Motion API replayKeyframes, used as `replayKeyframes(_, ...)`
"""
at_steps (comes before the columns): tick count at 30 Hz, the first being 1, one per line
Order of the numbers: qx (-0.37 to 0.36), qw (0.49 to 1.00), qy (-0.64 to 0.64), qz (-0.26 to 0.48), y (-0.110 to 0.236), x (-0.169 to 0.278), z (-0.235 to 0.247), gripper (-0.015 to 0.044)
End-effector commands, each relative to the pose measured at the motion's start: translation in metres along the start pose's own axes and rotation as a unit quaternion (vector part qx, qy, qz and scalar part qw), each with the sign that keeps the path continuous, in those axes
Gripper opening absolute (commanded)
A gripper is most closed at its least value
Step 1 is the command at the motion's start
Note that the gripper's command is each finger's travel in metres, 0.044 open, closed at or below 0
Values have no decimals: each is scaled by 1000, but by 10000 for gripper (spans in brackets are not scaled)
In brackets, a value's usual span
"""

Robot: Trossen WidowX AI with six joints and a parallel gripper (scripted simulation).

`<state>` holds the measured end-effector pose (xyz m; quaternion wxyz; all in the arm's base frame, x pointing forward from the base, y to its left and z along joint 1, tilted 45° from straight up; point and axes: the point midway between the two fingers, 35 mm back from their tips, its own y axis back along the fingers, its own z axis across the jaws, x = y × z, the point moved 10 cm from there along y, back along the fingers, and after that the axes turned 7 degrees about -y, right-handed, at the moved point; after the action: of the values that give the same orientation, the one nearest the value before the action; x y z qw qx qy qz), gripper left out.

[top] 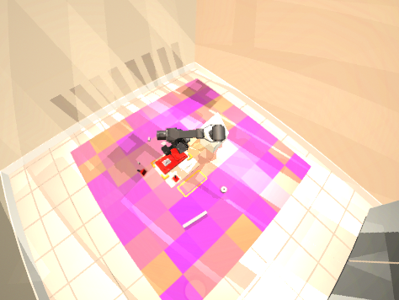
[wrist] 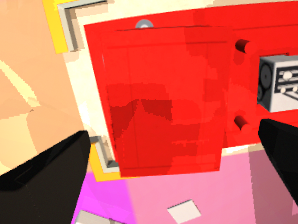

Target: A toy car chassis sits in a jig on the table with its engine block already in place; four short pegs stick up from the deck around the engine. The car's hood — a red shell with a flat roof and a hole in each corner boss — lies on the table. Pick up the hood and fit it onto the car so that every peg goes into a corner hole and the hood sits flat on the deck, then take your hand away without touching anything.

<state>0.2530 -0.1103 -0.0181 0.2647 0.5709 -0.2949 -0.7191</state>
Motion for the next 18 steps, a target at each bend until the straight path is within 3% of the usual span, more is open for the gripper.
replayKeyframes(1, 0, 1000, -2, -3, -3, 0, 0, 440)
replayKeyframes(18, 0, 1000, -1, -3, -13, 0, 1, 440)
